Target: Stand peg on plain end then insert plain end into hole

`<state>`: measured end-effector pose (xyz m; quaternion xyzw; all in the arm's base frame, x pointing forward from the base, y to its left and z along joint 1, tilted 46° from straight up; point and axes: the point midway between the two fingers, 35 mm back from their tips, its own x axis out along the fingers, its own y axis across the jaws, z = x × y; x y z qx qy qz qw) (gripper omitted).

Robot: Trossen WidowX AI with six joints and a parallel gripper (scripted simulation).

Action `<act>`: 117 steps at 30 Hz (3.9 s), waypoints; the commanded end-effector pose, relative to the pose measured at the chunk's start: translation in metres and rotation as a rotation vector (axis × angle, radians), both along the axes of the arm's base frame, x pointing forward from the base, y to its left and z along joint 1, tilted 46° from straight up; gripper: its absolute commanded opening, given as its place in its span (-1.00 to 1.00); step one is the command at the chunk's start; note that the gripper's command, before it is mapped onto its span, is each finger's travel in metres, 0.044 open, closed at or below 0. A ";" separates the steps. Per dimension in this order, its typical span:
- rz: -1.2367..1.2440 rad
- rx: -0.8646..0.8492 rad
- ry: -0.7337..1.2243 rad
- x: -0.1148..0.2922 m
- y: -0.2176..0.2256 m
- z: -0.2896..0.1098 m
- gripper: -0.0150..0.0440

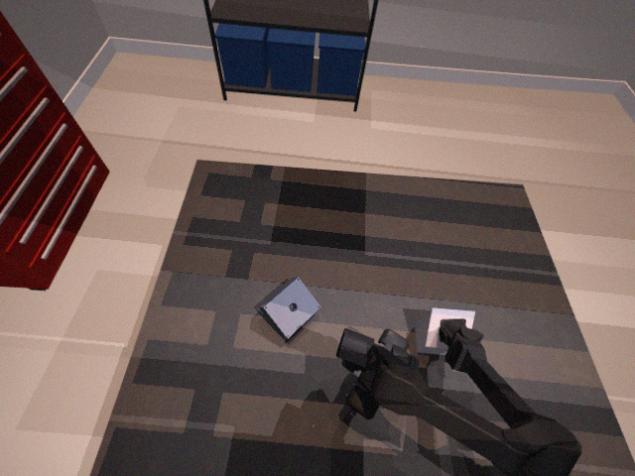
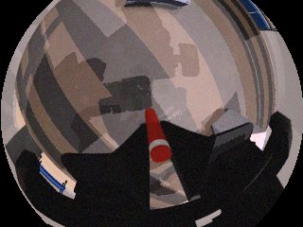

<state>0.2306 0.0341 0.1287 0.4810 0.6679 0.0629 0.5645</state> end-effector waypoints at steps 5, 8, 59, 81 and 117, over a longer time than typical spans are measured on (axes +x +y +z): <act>-0.041 -0.022 0.009 0.009 -0.010 0.000 -0.49; -0.067 -0.032 0.017 0.013 -0.014 -0.002 -0.49; -0.561 -0.152 0.131 0.090 -0.098 -0.028 -0.49; -0.799 -0.169 0.159 0.120 -0.140 -0.037 -0.49; -0.838 -0.171 0.157 0.151 -0.131 -0.086 -0.49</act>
